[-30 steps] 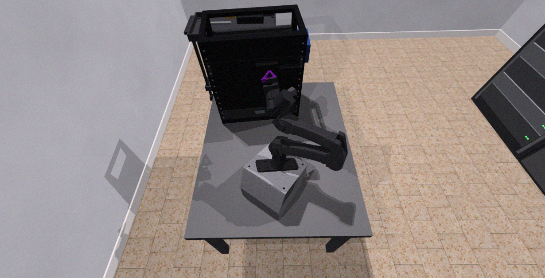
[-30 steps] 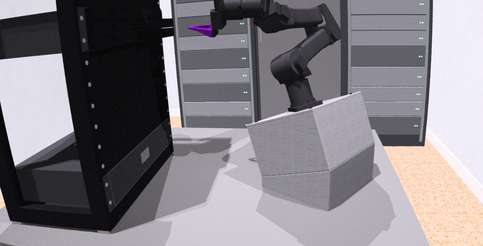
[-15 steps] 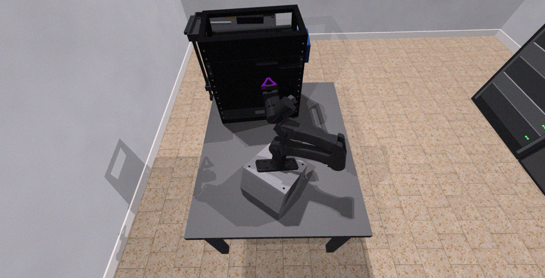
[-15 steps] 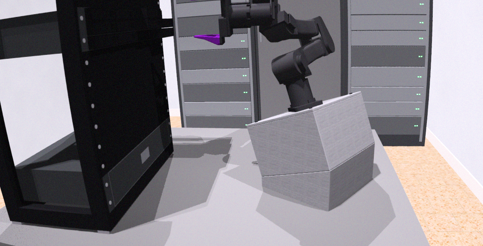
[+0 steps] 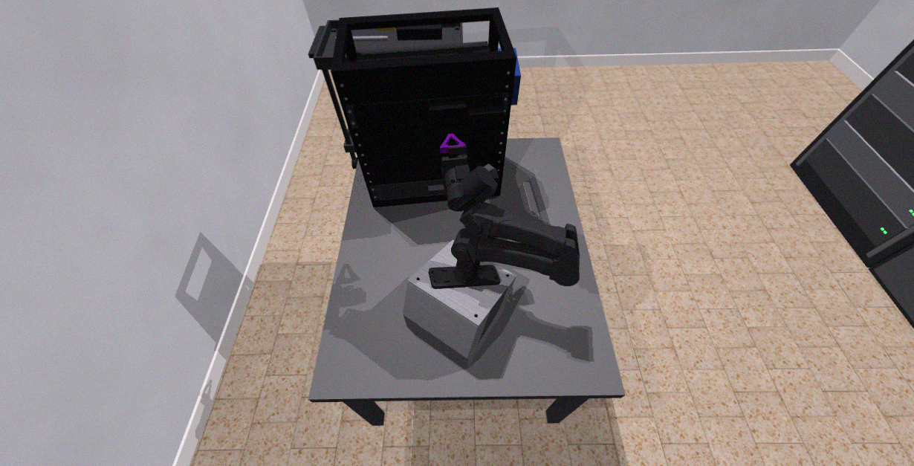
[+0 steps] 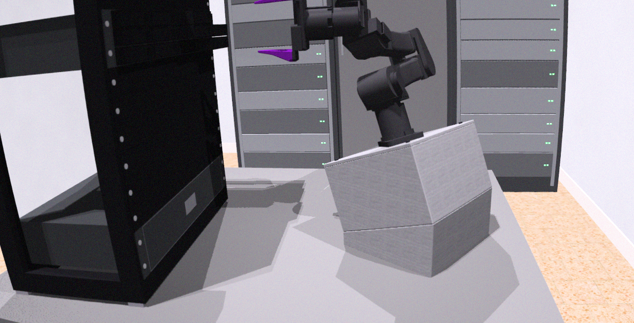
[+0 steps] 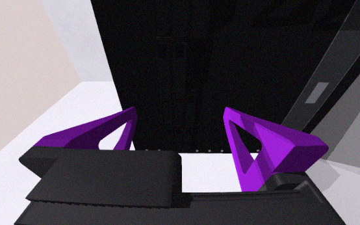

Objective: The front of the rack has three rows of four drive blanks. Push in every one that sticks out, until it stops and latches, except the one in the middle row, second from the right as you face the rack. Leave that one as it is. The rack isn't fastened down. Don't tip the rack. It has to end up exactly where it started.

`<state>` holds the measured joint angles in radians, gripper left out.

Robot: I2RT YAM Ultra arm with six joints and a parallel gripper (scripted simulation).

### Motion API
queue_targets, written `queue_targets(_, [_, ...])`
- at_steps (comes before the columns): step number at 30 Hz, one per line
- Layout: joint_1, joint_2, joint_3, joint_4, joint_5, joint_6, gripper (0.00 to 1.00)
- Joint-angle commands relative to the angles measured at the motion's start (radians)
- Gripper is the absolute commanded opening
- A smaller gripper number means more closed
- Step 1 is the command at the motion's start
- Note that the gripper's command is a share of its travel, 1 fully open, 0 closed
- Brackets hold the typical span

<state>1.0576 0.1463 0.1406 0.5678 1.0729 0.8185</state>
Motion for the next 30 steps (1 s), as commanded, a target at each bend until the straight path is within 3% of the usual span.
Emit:
queue_targets(1, [0.012, -0.024, -0.018, 0.015, 0.005, 0.000, 1.00])
queue_targets(25, [0.005, -0.023, -0.018, -0.005, -0.006, 0.008, 1.00])
queue_targets(30, [-0.032, -0.031, 0.030, -0.037, -0.025, 0.031, 1.00])
